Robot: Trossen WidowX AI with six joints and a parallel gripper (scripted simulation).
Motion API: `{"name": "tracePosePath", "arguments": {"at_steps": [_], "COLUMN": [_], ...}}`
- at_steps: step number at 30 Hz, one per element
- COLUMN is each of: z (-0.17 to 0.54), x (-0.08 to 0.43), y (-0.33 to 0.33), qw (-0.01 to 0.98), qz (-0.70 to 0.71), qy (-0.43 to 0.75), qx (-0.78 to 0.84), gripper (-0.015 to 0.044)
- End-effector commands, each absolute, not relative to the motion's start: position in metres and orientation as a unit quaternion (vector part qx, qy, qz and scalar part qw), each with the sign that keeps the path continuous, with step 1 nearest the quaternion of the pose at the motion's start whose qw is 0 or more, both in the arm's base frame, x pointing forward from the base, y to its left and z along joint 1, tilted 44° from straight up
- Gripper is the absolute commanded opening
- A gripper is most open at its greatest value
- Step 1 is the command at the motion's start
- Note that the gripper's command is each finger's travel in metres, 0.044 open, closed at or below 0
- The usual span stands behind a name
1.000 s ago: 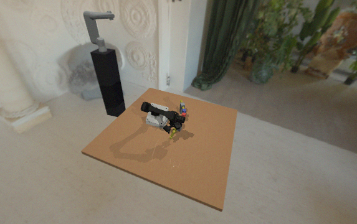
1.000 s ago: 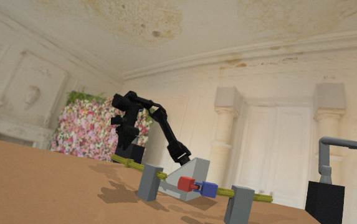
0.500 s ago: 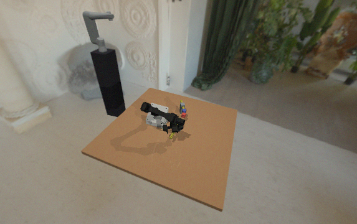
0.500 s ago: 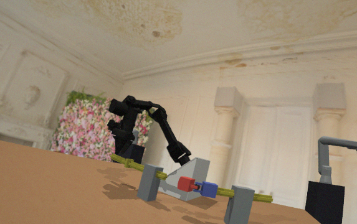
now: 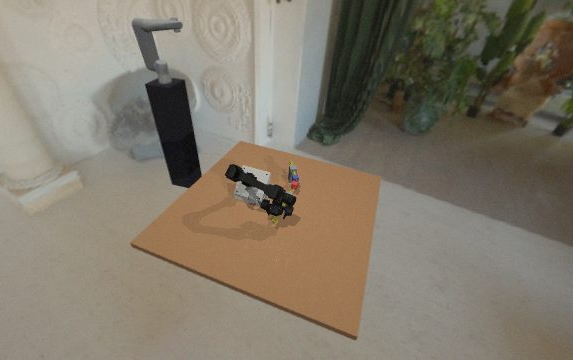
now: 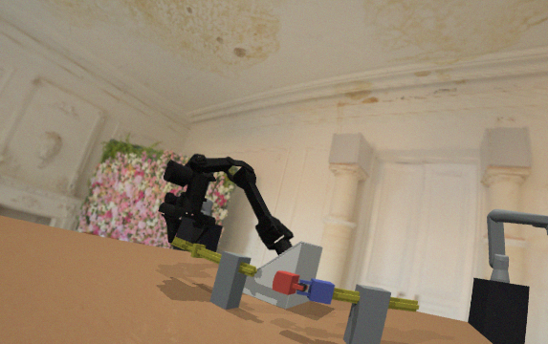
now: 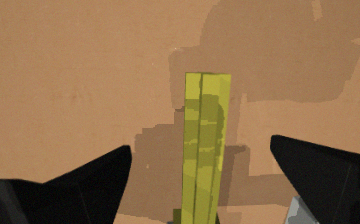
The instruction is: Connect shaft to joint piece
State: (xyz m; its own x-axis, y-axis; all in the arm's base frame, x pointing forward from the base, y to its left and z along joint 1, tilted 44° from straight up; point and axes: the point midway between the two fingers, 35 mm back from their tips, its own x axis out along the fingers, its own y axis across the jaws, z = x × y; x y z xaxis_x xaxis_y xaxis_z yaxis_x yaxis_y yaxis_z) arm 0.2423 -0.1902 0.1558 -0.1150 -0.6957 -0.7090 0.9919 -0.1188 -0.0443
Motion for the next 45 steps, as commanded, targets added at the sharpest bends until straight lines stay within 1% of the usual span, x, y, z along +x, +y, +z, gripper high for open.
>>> {"name": "tracePosePath", "arguments": {"at_steps": [1, 26, 39, 45], "z": [0.152, 0.132, 0.132, 0.132], "x": [0.241, 0.238, 0.238, 0.238], "y": [-0.192, -0.212, -0.212, -0.212], "qw": [0.594, 0.594, 0.594, 0.594], "qz": [-0.706, -0.706, -0.706, -0.706], "qy": [0.243, 0.243, 0.243, 0.243], "qx": [0.299, 0.299, 0.299, 0.299], "gripper": [0.044, 0.044, 0.0102, 0.0102]}}
